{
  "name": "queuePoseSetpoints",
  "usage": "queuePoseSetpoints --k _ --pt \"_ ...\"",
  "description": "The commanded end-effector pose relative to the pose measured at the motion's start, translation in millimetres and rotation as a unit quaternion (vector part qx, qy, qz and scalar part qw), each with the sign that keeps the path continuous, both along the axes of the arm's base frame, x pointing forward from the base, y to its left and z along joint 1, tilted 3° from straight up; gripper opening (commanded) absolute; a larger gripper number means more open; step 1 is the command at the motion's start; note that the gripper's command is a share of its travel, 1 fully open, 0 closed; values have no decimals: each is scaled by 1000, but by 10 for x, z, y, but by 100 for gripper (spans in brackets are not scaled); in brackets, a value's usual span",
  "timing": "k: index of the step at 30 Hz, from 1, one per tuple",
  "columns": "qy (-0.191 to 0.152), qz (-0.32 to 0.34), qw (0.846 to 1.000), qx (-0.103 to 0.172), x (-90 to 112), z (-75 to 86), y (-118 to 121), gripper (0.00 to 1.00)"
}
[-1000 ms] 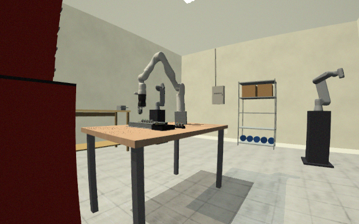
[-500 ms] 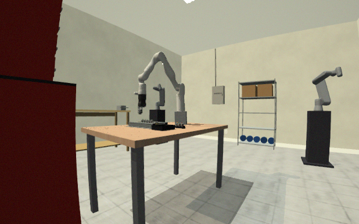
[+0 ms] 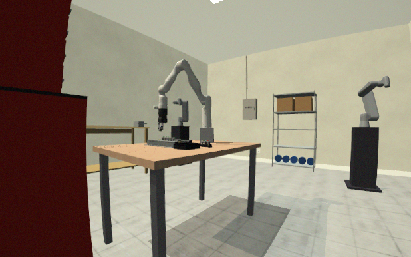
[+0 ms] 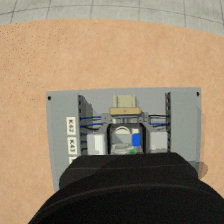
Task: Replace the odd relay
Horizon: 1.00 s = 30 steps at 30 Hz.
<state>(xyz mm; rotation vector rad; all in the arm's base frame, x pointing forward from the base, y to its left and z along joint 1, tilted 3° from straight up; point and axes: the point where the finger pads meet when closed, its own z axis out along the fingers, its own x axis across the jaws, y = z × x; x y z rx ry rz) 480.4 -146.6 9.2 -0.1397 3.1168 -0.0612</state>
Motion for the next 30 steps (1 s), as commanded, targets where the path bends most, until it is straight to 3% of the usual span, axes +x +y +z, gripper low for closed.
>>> queuePoseSetpoints --k 1,7,22,25,30 --pt "-1 -2 1000 0 -10 -7 -14 0" --pt "-1 -3 1000 -1 -16 -13 -19 0" --pt "-1 -3 1000 -1 96 -83 578 0" --pt "-1 -1 1000 0 96 -64 544 0" --pt "-1 -2 1000 0 127 -94 738 0"
